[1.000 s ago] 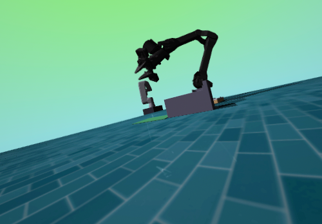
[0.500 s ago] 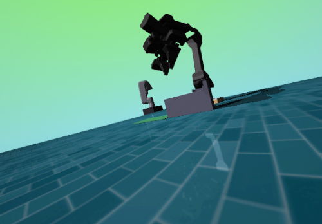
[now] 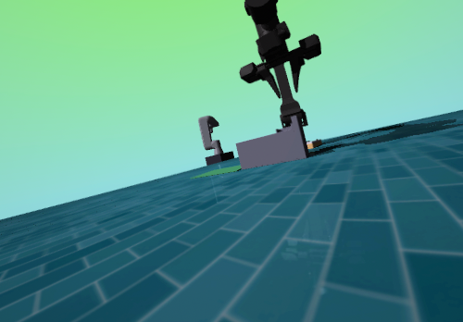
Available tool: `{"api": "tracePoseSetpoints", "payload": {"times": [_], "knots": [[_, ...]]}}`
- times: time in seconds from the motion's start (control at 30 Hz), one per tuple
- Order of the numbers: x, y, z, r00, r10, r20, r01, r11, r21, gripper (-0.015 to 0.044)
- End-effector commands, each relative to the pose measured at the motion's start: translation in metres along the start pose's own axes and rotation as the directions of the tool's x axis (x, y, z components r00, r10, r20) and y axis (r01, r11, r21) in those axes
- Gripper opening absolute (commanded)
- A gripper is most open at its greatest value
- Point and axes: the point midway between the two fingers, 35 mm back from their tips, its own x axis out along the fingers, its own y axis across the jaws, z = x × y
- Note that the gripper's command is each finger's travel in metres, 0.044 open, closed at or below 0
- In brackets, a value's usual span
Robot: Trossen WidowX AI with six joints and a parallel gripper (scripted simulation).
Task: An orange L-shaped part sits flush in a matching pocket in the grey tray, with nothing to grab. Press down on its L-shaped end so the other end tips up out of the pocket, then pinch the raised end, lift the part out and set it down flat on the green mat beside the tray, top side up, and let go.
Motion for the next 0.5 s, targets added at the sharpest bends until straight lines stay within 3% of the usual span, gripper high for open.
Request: {"api": "tracePoseSetpoints", "payload": {"times": [0.0,0.23,0.47], "knots": [[0.011,0.001,0.001,1.0,-0.008,-0.007,0.008,1.0,-0.015,0.018],[0.071,0.0,-0.001,1.0,-0.008,-0.007,0.008,1.0,-0.015,0.018],[0.075,0.0,-0.001,1.0,-0.008,-0.007,0.008,1.0,-0.015,0.018]]}}
